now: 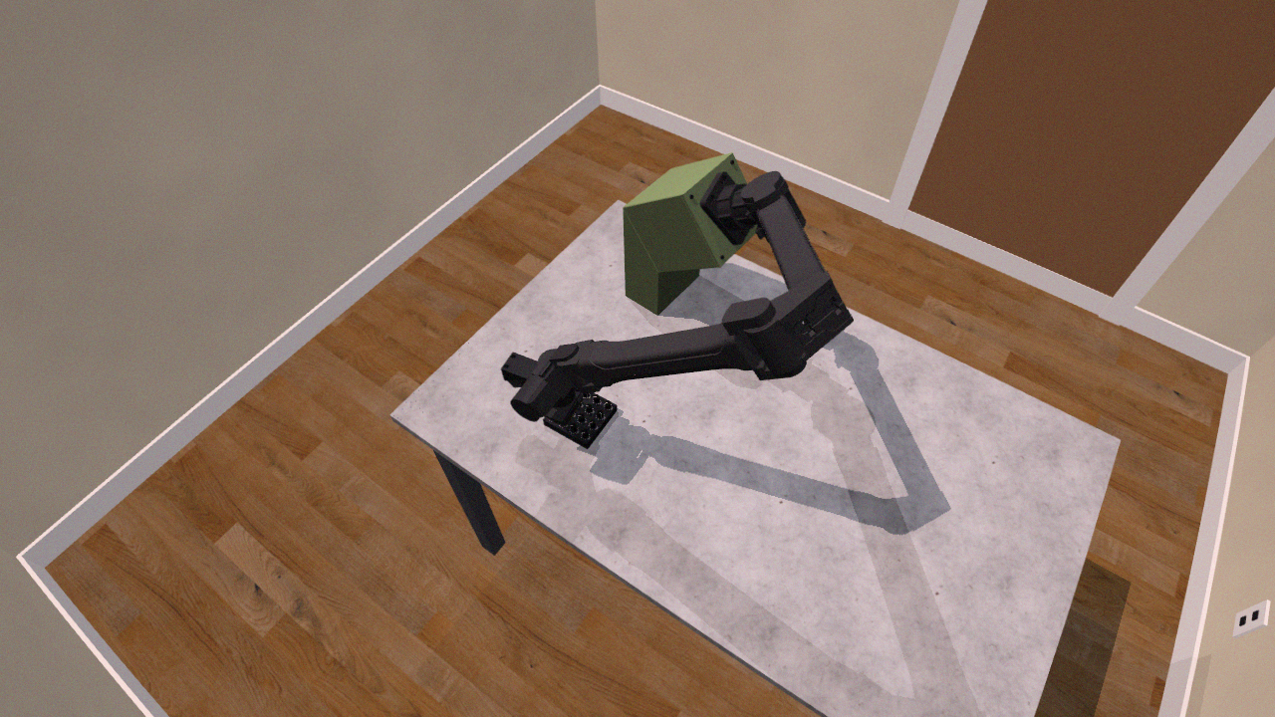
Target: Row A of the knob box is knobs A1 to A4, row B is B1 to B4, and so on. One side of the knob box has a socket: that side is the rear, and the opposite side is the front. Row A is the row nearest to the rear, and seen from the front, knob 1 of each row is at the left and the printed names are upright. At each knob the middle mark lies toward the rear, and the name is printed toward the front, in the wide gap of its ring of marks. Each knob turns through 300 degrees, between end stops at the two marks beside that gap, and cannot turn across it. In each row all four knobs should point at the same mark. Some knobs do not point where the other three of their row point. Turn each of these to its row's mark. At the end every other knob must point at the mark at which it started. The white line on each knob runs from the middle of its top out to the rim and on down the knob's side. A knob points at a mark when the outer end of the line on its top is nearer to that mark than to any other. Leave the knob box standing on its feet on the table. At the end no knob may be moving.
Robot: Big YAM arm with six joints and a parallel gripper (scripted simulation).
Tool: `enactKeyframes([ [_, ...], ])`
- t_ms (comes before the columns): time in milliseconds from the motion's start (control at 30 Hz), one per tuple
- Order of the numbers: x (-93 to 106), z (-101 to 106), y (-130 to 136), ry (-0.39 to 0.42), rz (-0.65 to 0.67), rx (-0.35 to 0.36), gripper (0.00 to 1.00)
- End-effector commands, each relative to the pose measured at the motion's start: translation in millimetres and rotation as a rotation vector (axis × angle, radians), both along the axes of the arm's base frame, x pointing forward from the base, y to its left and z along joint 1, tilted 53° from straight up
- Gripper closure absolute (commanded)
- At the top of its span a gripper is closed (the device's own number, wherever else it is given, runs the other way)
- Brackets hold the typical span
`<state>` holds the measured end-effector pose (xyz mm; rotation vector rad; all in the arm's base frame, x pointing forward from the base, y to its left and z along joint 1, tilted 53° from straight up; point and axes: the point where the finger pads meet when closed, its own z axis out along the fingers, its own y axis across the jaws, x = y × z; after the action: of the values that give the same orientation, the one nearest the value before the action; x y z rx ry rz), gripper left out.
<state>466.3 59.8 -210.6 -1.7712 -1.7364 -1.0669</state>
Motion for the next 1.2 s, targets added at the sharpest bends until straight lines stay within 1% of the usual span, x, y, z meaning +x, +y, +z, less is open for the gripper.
enactKeyframes([
  [0,5.4,2.1,2.2,-0.087,0.062,-0.026,0.91],
  [333,7.4,2.6,1.9,-0.246,0.185,-0.072,0.91],
  [400,7.4,2.6,1.9,-0.246,0.185,-0.072,0.91],
  [533,7.9,2.8,1.8,-0.321,0.244,-0.093,0.91],
  [900,8.1,2.9,1.7,-0.483,0.372,-0.140,0.91],
  [967,8.1,2.9,1.7,-0.483,0.372,-0.140,0.91],
  [1067,8.2,3.0,1.7,-0.545,0.421,-0.158,0.91],
  [1167,8.2,3.1,1.7,-0.588,0.455,-0.171,0.91],
])
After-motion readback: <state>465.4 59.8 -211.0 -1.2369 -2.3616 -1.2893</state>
